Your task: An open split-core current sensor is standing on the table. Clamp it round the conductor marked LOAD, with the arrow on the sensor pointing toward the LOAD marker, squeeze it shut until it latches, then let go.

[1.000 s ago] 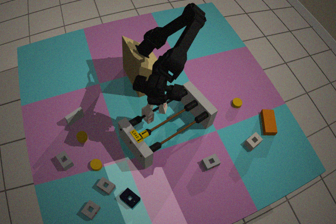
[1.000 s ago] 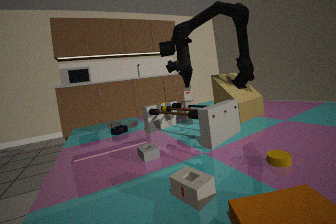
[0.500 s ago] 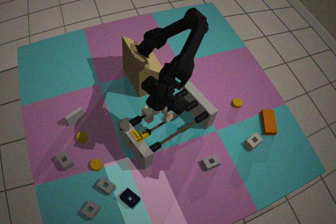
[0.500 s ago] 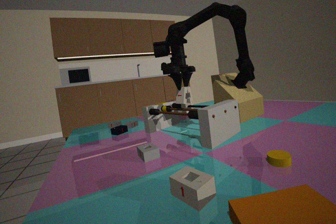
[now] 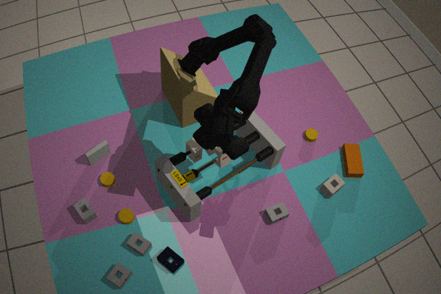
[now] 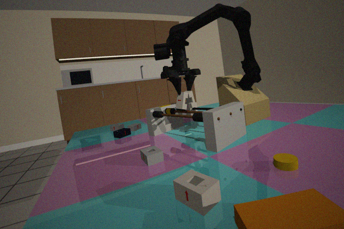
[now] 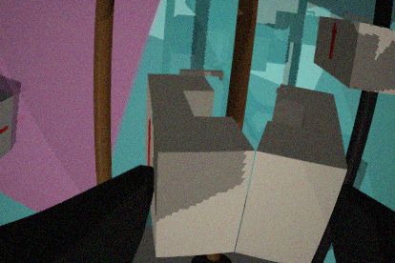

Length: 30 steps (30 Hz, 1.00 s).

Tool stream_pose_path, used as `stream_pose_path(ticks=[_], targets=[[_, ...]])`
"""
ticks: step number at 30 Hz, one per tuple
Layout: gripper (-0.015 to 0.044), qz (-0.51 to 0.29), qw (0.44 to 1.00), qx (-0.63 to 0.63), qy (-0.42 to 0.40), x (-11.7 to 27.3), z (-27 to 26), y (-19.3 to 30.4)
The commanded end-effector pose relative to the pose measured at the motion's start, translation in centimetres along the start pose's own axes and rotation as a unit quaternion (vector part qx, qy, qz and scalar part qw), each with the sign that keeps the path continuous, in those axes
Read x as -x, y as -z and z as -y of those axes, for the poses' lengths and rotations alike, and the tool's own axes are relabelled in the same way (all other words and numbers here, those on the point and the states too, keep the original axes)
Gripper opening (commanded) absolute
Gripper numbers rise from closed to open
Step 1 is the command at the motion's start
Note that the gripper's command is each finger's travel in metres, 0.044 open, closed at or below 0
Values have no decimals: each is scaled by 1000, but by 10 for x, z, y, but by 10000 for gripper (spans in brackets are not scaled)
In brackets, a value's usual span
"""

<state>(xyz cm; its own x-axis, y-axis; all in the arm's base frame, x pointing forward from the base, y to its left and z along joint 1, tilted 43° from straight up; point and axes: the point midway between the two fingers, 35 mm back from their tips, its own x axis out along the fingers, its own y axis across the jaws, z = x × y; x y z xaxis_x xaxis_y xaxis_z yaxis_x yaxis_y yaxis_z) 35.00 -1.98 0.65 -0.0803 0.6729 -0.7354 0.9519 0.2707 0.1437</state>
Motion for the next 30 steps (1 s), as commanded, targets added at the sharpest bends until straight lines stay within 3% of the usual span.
stream_pose_path(ticks=[1,30], targets=[[0,-2,1000,-4,-2,-6,-2,0],[0,-3,1000,-5,-2,-52,-1,1]])
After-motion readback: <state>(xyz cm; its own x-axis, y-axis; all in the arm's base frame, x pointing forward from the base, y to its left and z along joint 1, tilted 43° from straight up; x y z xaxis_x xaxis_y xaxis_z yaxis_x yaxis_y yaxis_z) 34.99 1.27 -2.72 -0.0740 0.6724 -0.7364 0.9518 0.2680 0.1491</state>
